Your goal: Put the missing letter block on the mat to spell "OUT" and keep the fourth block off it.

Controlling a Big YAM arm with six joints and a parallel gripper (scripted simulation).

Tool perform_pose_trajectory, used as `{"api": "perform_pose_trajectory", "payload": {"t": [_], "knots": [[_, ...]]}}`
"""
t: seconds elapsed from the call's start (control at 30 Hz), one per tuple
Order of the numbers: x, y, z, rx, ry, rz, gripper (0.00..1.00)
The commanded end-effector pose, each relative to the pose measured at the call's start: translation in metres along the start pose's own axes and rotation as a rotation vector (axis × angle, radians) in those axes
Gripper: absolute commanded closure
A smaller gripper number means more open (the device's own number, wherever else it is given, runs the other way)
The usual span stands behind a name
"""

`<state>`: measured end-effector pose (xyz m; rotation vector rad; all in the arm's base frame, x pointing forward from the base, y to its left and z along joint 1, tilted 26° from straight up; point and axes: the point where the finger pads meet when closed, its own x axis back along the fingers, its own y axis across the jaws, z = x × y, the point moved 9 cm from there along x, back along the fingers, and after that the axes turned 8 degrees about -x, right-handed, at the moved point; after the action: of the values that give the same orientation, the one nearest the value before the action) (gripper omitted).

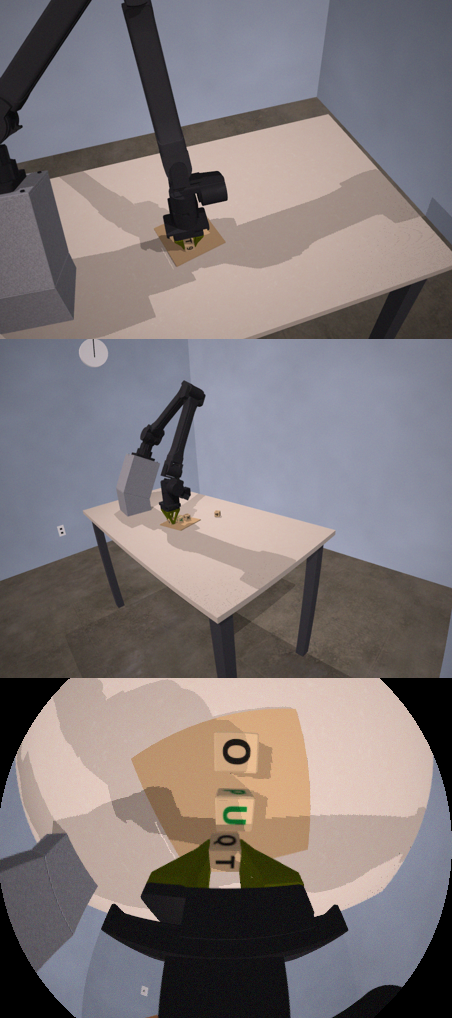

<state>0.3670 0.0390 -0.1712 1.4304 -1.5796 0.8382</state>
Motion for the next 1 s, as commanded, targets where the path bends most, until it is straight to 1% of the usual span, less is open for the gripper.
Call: {"api": "perform_pose_trajectory", "payload": {"t": [0.0, 0.37, 0.5, 0.97], "knots": [[0.0056, -0.0109, -0.0109, 0.027, -0.005, 0.022, 0.79], [0.0067, -0.0139, -0.0144, 0.024, -0.005, 0.020, 0.79], [0.0057, -0.0111, -0.0135, 0.020, -0.003, 0.013, 0.79], [0.0058, -0.0114, -0.0137, 0.021, -0.004, 0.016, 0.79]]}}
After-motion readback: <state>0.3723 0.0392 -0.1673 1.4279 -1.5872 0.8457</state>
